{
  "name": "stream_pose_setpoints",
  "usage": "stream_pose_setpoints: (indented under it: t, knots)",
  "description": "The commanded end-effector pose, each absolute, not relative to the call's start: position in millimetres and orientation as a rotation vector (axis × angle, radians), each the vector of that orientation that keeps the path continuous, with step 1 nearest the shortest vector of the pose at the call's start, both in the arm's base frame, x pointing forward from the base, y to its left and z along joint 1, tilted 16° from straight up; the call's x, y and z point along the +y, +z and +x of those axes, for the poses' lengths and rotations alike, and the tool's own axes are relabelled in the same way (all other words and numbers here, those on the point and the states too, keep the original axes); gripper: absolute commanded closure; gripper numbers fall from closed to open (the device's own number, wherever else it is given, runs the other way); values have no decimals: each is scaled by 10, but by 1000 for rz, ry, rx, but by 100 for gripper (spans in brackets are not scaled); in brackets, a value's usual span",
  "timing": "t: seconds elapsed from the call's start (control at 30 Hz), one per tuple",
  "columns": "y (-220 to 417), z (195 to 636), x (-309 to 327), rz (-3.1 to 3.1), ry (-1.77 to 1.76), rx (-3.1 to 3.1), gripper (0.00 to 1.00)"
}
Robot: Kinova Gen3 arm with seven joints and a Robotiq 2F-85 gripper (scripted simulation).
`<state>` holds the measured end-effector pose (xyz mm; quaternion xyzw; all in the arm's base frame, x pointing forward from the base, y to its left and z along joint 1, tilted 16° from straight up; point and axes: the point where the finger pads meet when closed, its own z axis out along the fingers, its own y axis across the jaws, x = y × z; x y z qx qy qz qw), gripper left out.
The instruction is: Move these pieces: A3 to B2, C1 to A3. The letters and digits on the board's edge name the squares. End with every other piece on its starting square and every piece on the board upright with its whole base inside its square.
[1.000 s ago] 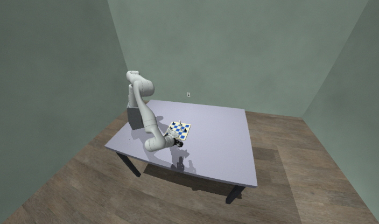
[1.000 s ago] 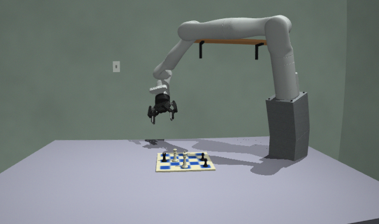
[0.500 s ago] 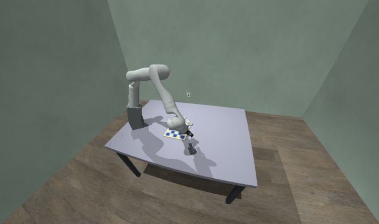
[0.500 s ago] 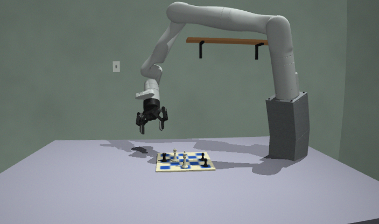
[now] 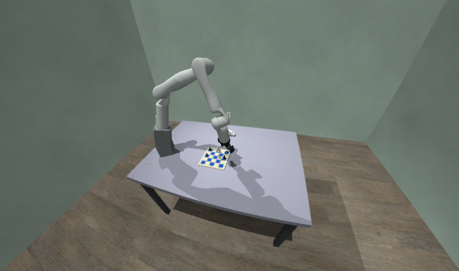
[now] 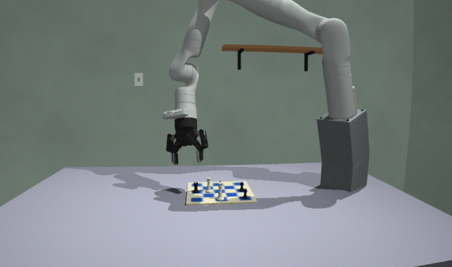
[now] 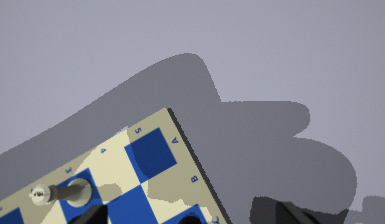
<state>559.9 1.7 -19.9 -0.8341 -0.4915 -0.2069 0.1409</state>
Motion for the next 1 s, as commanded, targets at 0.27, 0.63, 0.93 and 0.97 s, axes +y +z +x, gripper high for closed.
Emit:
stream_pose_setpoints:
  t: [0.27, 0.63, 0.93, 0.97]
  knots:
    - [119, 5074, 599, -2535, -518, -1507, 0]
    - [247, 4568, 675, -2668, -455, -1532, 0]
    - [277, 4457, 671, -2695, -443, -1538, 0]
    - [278, 4452, 671, -2696, -443, -1539, 0]
